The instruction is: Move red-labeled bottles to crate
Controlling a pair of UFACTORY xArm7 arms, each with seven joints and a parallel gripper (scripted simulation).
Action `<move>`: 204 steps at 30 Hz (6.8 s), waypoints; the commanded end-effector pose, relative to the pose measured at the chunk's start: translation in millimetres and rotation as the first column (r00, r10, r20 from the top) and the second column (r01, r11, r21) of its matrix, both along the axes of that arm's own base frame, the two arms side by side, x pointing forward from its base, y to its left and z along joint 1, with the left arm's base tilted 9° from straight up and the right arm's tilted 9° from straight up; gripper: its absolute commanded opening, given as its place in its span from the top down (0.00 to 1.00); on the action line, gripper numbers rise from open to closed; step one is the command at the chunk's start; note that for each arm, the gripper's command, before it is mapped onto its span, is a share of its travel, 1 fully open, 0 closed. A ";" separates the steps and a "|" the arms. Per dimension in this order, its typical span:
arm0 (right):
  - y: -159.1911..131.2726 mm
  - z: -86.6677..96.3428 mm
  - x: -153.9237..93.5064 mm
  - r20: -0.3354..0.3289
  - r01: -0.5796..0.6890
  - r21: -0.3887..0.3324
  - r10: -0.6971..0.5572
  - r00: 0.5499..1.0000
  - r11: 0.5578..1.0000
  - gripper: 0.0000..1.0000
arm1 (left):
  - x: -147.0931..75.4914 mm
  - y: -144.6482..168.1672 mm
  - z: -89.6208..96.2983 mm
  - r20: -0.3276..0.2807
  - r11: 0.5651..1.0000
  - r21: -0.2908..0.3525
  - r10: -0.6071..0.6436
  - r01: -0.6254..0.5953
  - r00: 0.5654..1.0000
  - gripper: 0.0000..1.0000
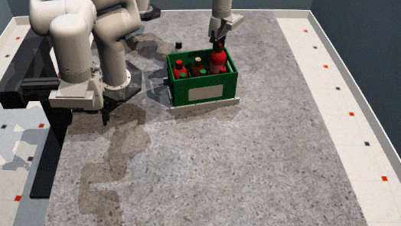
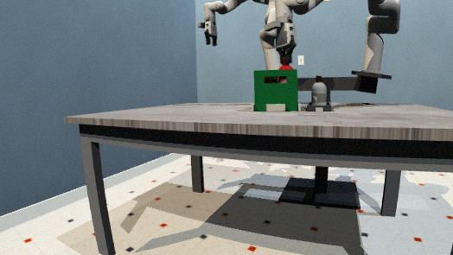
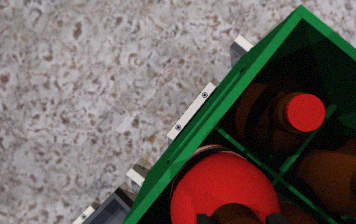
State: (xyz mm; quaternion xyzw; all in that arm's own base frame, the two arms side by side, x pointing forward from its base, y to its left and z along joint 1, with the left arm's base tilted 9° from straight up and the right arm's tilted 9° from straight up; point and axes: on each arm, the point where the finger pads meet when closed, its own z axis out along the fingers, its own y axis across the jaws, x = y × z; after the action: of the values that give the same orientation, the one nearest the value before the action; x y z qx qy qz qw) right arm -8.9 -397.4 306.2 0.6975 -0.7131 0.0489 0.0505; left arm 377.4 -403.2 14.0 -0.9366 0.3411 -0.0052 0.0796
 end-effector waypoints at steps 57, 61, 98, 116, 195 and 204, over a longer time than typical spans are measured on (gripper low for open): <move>-0.7 1.6 0.0 0.001 0.000 -0.004 0.000 1.000 1.000 0.00 | 1.9 1.6 -19.5 0.002 1.000 -0.003 -0.001 0.001 1.000 1.00; -0.7 1.6 0.0 0.001 0.000 -0.004 0.000 1.000 1.000 0.00 | 2.2 2.3 -24.2 0.002 1.000 -0.003 -0.001 0.001 1.000 1.00; -0.7 1.6 0.0 0.001 0.000 -0.004 0.000 1.000 1.000 0.00 | 3.6 5.4 -45.4 0.002 1.000 -0.003 -0.001 0.001 1.000 1.00; -0.7 1.6 0.0 0.001 0.000 -0.004 0.000 1.000 1.000 0.00 | 3.6 5.4 -45.5 0.002 1.000 -0.003 -0.001 0.001 1.000 1.00; -0.7 1.6 0.0 0.001 0.000 -0.004 0.000 1.000 1.000 0.00 | 4.8 8.2 -64.1 0.002 1.000 -0.003 -0.001 0.001 1.000 1.00; -0.7 1.6 0.0 0.001 0.000 -0.004 0.000 1.000 1.000 0.00 | 4.8 8.2 -64.1 0.002 1.000 -0.003 -0.001 0.001 1.000 0.34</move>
State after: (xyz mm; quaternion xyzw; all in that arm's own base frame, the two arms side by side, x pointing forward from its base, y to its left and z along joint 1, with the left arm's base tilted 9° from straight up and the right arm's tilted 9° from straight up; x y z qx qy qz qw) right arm -8.9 -397.4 306.2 0.6975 -0.7131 0.0489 0.0505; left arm 382.0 -394.4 -51.0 -0.9367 0.3411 -0.0061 0.0789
